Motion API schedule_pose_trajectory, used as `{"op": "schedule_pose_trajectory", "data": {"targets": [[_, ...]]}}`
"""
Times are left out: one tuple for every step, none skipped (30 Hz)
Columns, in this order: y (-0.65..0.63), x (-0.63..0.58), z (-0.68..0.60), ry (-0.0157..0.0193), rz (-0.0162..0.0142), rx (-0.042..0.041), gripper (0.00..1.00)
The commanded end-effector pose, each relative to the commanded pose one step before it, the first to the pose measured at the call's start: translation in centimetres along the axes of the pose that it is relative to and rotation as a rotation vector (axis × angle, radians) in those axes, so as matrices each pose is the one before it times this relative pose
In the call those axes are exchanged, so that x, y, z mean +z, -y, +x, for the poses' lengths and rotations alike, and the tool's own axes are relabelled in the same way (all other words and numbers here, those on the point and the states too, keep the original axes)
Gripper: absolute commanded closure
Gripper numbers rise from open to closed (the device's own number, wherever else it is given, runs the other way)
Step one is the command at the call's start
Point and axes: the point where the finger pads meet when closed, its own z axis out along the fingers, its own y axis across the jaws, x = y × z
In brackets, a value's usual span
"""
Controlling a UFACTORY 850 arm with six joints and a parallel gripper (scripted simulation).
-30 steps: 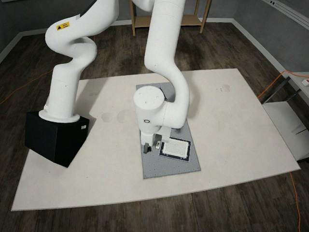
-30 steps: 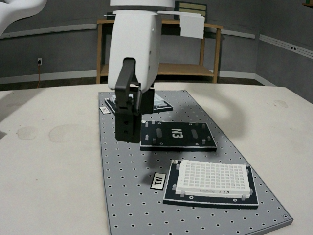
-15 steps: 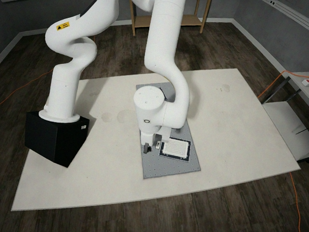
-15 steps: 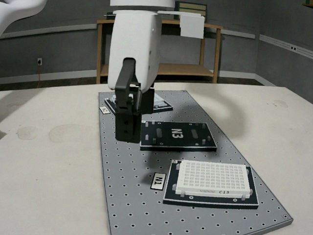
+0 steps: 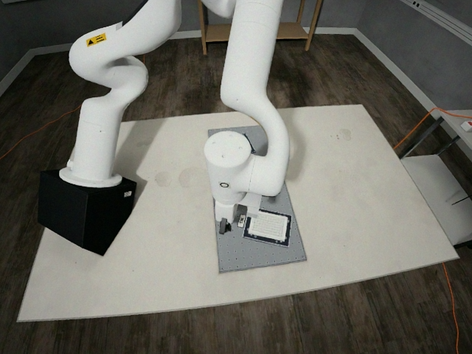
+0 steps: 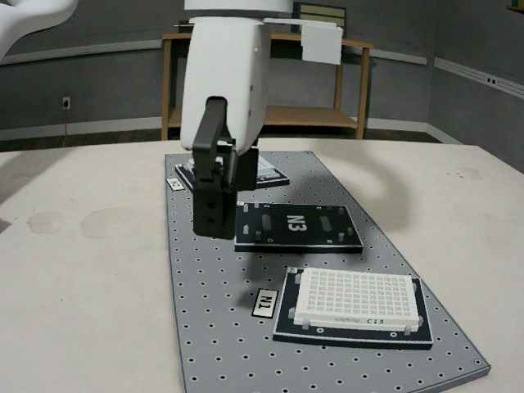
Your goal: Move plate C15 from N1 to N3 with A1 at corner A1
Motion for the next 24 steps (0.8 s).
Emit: {"op": "schedule_pose_trajectory", "data": {"targets": [[-0.019,-0.078,0.080,-0.00167,-0.00072,-0.00062,0.00],[0.000,0.000,0.000,0.00000,0.00000,0.00000,0.00],[0.425,0.004,-0.256,-0.00029,0.00003,-0.03362,0.00],[0.433,0.000,-0.249,0.00002,0.00001,-0.03333,0.00],[0.441,0.000,-0.235,0.00001,0.00001,-0.03333,0.00],[0.449,0.000,-0.220,0.00001,0.00001,-0.03333,0.00],[0.456,0.000,-0.205,0.00001,0.00001,-0.03333,0.00],[0.463,0.000,-0.190,0.00001,0.00001,-0.03333,0.00],[0.000,0.000,0.000,0.00000,0.00000,0.00000,0.00],[0.000,0.000,0.000,0.00000,0.00000,0.00000,0.00],[0.470,0.001,-0.176,0.00000,0.00001,-0.03333,0.00],[0.474,0.000,-0.159,0.00001,0.00001,-0.03333,0.00],[0.479,0.000,-0.143,0.00001,0.00001,-0.03333,0.00],[0.484,0.000,-0.127,0.00001,0.00001,-0.03333,0.00],[0.488,0.000,-0.111,0.00001,0.00001,-0.03333,0.00],[0.491,0.000,-0.095,0.00001,0.00001,-0.03333,0.00],[0.494,0.000,-0.078,0.00000,0.00001,-0.03333,0.00],[0.497,0.000,-0.062,0.00000,0.00001,-0.03333,0.00],[0.498,0.000,-0.045,0.00000,0.00001,-0.03333,0.00],[0.500,0.000,-0.029,0.00000,0.00001,-0.03333,0.00],[0.500,0.000,-0.012,0.00000,0.00001,-0.03333,0.00],[0.501,0.000,0.005,0.00000,0.00001,-0.03333,0.00],[0.500,0.001,0.021,0.00000,0.00001,-0.00133,0.00],[0.500,0.001,0.021,0.00000,0.00001,0.00000,0.00]]}}
